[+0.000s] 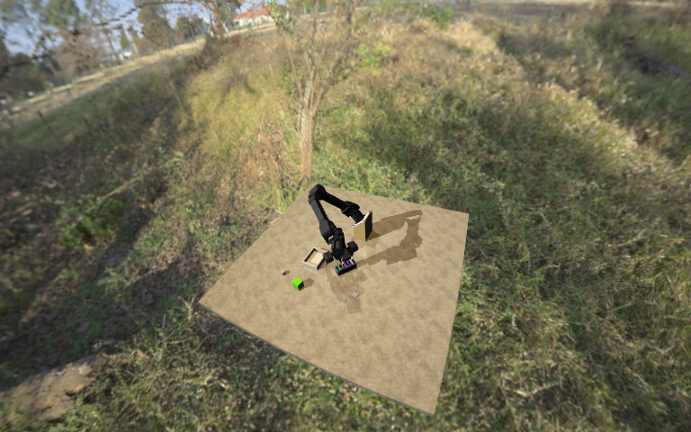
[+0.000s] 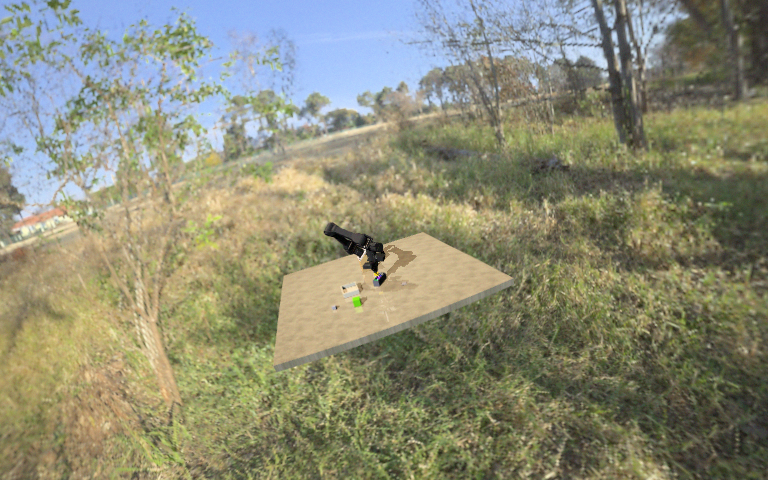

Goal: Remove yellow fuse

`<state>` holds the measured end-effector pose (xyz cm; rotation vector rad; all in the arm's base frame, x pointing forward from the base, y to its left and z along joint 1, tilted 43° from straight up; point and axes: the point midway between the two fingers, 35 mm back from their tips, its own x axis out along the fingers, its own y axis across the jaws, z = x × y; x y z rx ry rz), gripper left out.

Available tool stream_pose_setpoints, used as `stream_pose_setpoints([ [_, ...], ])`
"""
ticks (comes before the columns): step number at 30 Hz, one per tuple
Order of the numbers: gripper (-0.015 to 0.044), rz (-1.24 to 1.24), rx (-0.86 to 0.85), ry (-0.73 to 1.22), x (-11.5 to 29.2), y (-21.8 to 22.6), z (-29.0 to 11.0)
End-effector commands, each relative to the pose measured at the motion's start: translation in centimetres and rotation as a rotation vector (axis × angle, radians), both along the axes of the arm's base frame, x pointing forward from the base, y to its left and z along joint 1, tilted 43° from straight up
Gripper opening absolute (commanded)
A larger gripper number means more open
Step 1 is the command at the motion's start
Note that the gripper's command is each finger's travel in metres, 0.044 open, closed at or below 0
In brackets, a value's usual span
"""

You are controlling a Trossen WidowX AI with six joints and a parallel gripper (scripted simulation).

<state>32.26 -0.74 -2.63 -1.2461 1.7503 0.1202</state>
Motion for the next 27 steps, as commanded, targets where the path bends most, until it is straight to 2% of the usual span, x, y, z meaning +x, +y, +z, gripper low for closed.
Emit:
stream_pose_setpoints([
  [1, 0.0000, -0.002, 0.006, -0.009, 0.2, 0.5, 0.5],
  [17, 0.0000, -0.002, 0.007, -0.008, 0.3, 1.4, 1.7],
  [27, 0.0000, 0.001, 0.021, -0.008, 0.8, -3.7, 6.5],
])
